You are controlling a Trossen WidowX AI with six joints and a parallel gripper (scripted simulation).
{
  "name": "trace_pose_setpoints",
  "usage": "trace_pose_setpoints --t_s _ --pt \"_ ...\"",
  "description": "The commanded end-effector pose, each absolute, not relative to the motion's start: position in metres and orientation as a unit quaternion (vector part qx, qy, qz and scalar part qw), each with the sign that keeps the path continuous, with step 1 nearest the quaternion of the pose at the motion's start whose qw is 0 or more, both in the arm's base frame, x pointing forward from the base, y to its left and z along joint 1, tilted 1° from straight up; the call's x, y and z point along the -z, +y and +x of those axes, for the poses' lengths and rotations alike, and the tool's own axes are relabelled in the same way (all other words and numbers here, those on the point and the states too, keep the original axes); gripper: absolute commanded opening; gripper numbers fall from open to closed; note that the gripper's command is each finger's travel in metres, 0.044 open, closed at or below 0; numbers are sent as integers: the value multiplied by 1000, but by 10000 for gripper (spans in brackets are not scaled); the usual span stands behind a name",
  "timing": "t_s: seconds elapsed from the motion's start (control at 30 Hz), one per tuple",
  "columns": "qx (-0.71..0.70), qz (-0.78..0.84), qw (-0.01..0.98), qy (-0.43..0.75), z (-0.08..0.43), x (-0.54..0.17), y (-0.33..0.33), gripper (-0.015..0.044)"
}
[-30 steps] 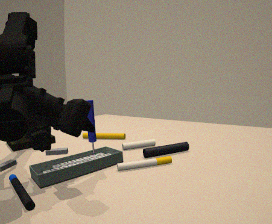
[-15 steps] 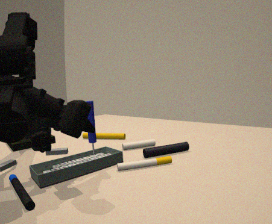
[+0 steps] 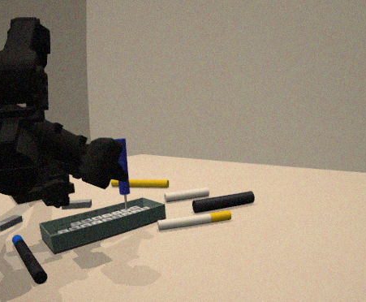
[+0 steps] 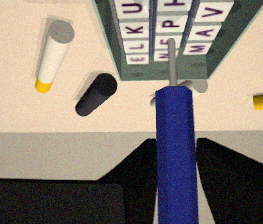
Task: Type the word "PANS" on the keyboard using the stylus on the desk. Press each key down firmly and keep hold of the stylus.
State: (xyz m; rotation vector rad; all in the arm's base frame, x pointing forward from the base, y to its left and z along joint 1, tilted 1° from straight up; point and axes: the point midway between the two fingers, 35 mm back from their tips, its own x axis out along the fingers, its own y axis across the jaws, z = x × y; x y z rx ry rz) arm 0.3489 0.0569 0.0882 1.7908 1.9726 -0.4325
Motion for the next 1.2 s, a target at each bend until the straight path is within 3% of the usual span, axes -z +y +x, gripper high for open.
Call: trace_pose_setpoints --t_s 0.0,1.17 --pt "157 649 216 712 349 -85 57 81" --pt "157 649 216 712 350 -81 57 81"
